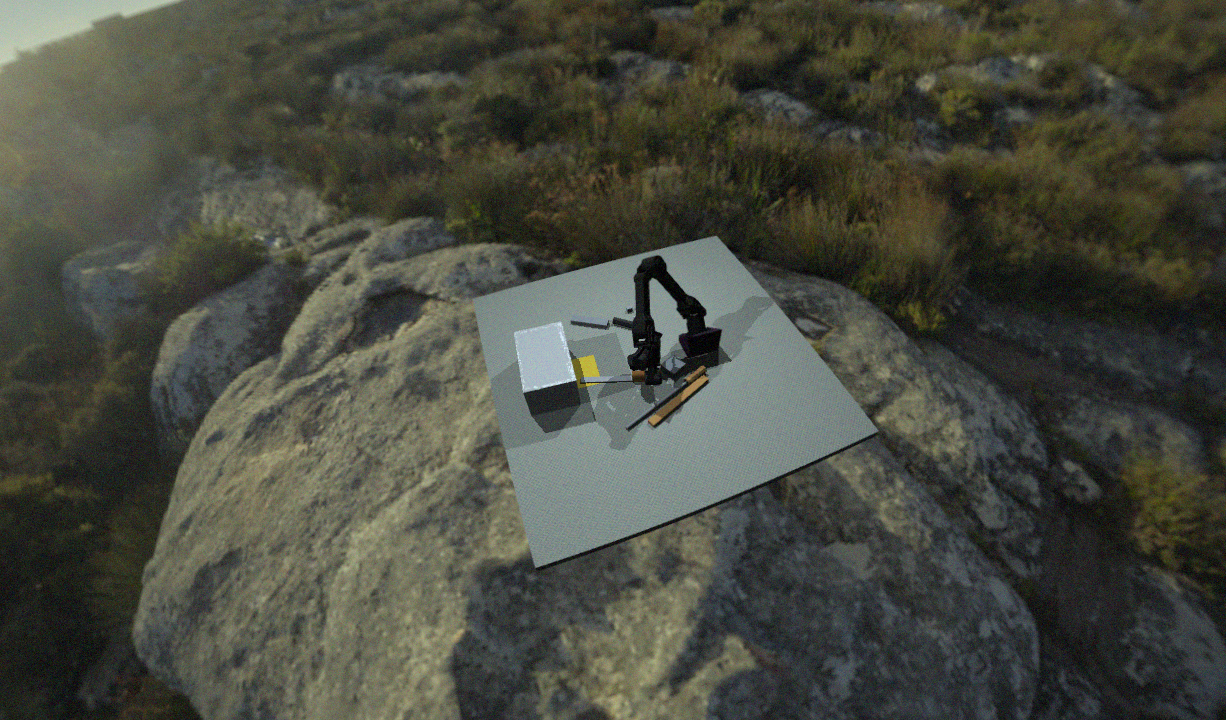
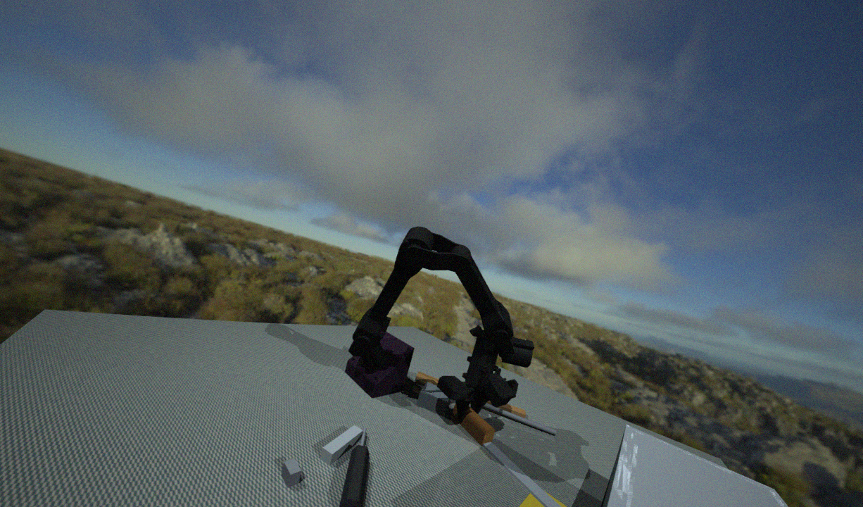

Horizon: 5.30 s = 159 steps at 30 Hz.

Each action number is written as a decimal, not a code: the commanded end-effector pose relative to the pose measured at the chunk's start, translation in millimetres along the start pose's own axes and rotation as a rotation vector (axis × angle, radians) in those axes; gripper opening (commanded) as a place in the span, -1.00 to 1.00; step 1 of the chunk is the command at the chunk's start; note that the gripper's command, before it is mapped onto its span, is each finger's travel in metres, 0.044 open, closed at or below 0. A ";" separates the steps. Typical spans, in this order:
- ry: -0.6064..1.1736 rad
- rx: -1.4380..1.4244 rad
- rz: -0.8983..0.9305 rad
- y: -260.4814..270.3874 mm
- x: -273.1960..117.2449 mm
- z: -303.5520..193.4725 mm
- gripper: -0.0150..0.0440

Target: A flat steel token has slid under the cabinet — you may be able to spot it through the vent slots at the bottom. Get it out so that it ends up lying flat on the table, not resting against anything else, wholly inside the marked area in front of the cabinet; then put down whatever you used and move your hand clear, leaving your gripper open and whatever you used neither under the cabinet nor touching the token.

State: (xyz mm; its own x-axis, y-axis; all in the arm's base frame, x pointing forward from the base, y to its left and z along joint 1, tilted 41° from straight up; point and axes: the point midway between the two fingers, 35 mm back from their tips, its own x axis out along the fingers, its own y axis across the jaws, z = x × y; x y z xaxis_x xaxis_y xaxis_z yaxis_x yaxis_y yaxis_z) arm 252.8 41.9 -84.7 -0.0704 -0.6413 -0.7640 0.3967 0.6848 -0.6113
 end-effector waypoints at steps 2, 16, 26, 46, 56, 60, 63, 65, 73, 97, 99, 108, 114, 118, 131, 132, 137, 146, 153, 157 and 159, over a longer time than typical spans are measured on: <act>0.000 0.000 0.000 0.0 0.0 0.0 0.19; -0.002 0.004 0.005 0.7 0.7 0.6 0.42; -0.006 0.009 0.011 1.7 1.7 0.0 0.33; -0.005 0.008 0.010 1.6 1.6 0.5 -0.49; -0.004 0.003 0.008 1.8 1.5 14.1 -0.49; -0.004 0.001 0.007 1.8 1.4 20.3 -0.49; -0.004 0.000 0.006 1.8 1.4 24.9 -0.49; -0.004 0.000 0.006 1.8 1.3 28.0 -0.49; -0.004 0.000 0.005 1.8 1.2 40.4 -0.49; -0.006 0.000 0.004 1.9 0.7 74.3 -0.49; -0.006 0.000 0.004 1.9 0.6 77.0 -0.49; -0.007 0.001 0.004 2.0 0.3 88.5 -0.49; -0.007 0.001 0.004 2.1 0.1 96.1 -0.49; -0.007 0.001 0.004 2.1 0.0 100.9 -0.49; -0.008 0.002 0.004 2.3 -0.4 116.1 -0.49; -0.008 0.002 0.004 2.3 -0.5 117.3 -0.49; -0.008 0.002 0.004 2.3 -0.6 123.0 -0.49; -0.009 0.002 0.004 2.4 -0.9 132.8 -0.49; -0.009 0.003 0.004 2.5 -1.1 140.2 -0.49; -0.010 0.003 0.004 2.5 -1.3 144.3 -0.49; -0.010 0.003 0.004 2.5 -1.3 146.4 -0.49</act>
State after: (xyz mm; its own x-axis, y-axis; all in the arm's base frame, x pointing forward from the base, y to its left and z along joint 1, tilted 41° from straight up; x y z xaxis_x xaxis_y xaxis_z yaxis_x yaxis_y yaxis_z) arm 382.0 -4.3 -56.3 -0.0621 -0.6443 -0.7622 0.3983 0.6842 -0.6109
